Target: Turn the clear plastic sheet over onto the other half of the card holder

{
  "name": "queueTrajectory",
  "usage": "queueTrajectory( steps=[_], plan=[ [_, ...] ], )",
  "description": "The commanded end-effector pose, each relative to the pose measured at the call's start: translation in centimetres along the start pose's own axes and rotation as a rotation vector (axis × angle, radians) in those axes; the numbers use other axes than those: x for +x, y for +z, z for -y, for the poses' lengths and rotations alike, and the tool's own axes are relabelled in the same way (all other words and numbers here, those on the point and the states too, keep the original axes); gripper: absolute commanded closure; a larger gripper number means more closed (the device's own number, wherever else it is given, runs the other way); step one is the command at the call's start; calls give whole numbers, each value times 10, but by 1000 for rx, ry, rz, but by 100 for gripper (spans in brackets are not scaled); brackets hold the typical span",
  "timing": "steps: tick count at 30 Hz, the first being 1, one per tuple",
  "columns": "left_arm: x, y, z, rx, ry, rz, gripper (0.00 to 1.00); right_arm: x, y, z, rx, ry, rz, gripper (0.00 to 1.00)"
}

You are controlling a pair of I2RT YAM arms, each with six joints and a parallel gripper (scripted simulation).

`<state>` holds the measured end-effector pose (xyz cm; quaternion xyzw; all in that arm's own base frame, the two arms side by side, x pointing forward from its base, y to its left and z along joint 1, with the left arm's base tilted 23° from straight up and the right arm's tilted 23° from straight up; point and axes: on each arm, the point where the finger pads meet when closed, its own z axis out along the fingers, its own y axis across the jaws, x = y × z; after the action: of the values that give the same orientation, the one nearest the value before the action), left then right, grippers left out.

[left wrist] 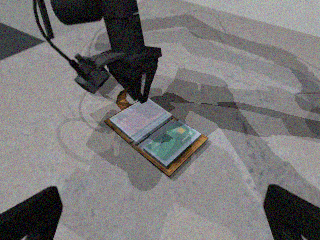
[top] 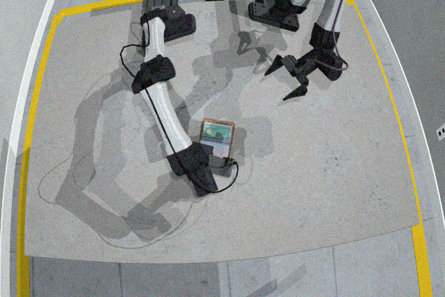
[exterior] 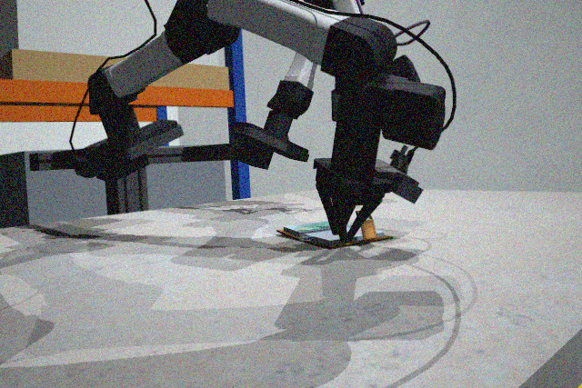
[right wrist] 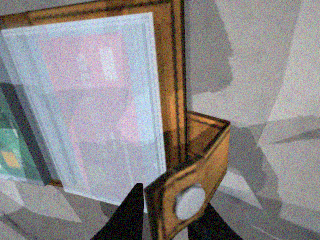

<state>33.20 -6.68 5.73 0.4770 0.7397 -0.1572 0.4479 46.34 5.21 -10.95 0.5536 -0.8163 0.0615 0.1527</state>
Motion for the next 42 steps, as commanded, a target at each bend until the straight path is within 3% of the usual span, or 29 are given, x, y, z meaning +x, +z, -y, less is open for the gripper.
queueTrajectory(
  steps=[1,7,13,23,37,42],
  plan=[
    [-11,3,-18,-47,55,3,0,-9,-13,-3,-11,-29,25,77],
    [-7,10,-19,-41,45,-23,0,-4,-18,1,2,-14,36,77],
    [-5,17,-20,-39,40,-38,0,-2,-2,3,1,-11,26,77],
    [-4,26,-22,-35,31,-51,0,-3,-1,1,-1,-11,25,99],
    [-5,38,-23,-31,27,-62,0,-11,-16,7,44,21,70,99],
    [-14,35,-20,-38,55,-57,0,-7,-23,-17,19,4,53,99]
  ],
)
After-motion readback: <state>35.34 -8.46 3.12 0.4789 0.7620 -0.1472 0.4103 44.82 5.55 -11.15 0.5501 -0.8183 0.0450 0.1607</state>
